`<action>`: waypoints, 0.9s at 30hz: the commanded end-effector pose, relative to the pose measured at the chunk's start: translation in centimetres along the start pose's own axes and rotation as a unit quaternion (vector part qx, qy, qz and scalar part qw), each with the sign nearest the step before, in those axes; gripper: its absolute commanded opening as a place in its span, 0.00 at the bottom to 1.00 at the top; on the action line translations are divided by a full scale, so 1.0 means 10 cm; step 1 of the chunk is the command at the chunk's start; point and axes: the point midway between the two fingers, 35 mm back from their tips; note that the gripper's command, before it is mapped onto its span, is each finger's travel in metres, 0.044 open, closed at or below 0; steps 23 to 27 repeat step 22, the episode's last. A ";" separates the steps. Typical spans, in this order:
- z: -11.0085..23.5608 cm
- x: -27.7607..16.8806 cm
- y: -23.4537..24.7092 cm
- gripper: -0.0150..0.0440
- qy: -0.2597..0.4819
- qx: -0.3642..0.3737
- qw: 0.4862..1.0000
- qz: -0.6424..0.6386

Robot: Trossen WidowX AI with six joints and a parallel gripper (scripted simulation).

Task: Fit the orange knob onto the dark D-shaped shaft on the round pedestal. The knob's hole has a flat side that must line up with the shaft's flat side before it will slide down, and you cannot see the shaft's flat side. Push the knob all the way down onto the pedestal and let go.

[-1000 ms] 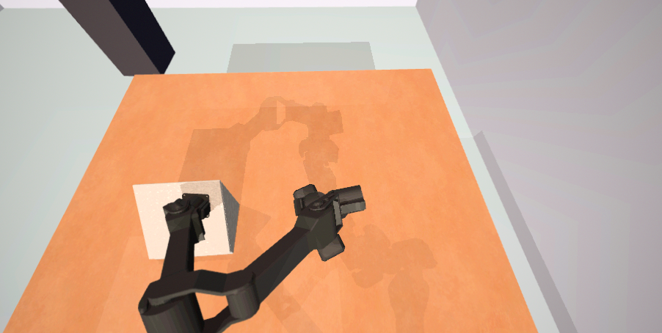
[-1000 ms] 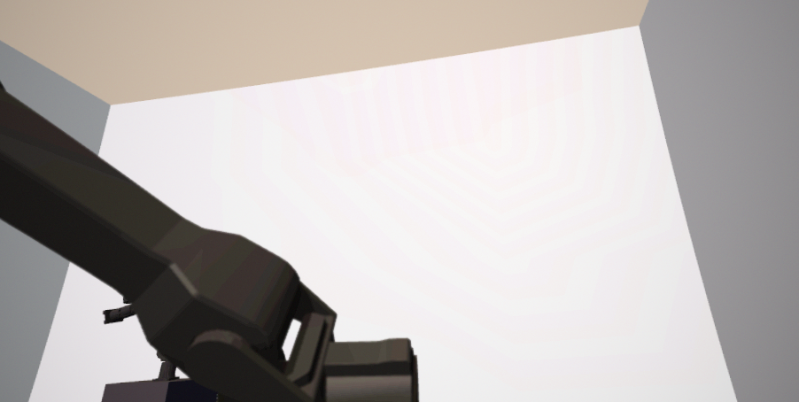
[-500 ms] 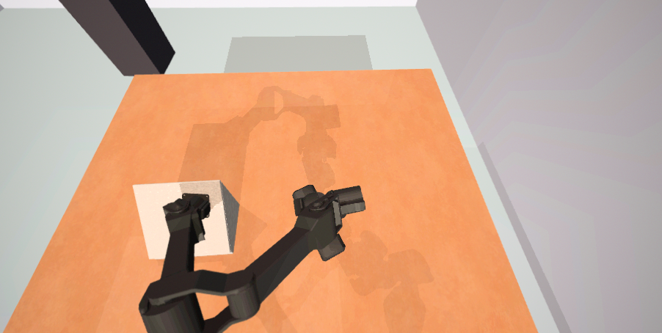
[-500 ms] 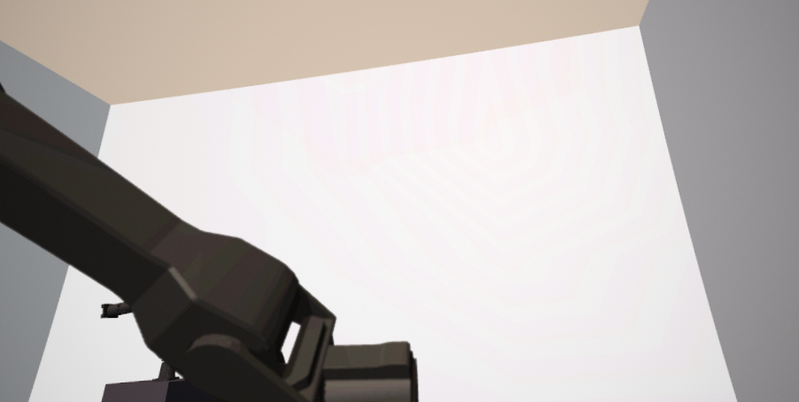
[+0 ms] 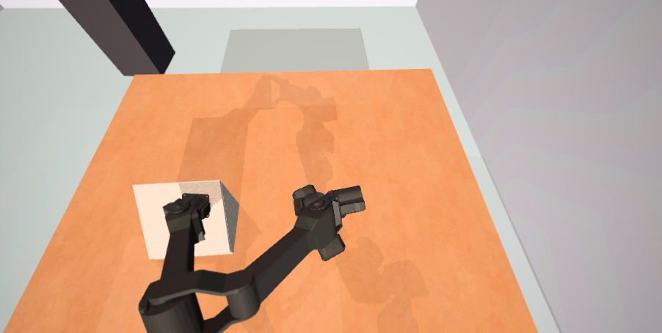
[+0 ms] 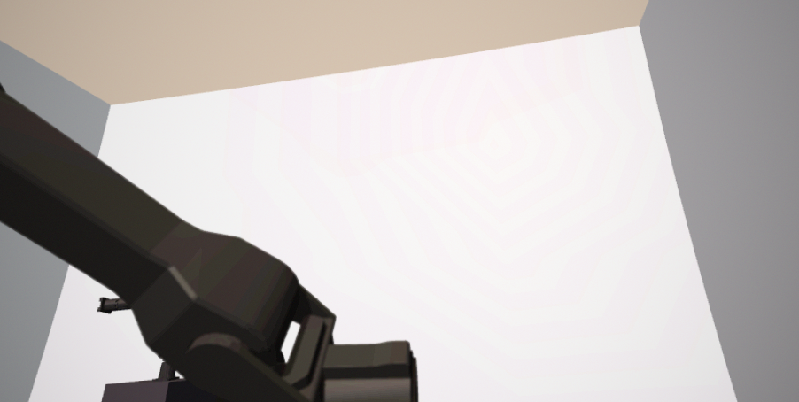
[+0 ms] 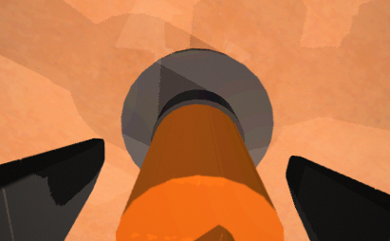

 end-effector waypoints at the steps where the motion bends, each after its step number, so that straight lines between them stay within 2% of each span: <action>1: 0.00 0.00 0.00 1.00 0.000 0.000 1.000 -0.001; 8: 0.03 0.01 0.00 1.00 0.000 0.000 1.000 -0.001; 14: 0.92 0.01 0.01 1.00 0.000 0.002 1.000 0.000; 27: 0.96 0.04 0.03 1.00 0.000 0.002 1.000 0.000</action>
Point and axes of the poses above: the point midway between the two fingers, 35 mm back from their tips, its own z axis back along the fingers, its own y axis across the jaws, x = y × z, and after that the axes turned 15 degrees about -z, right-handed
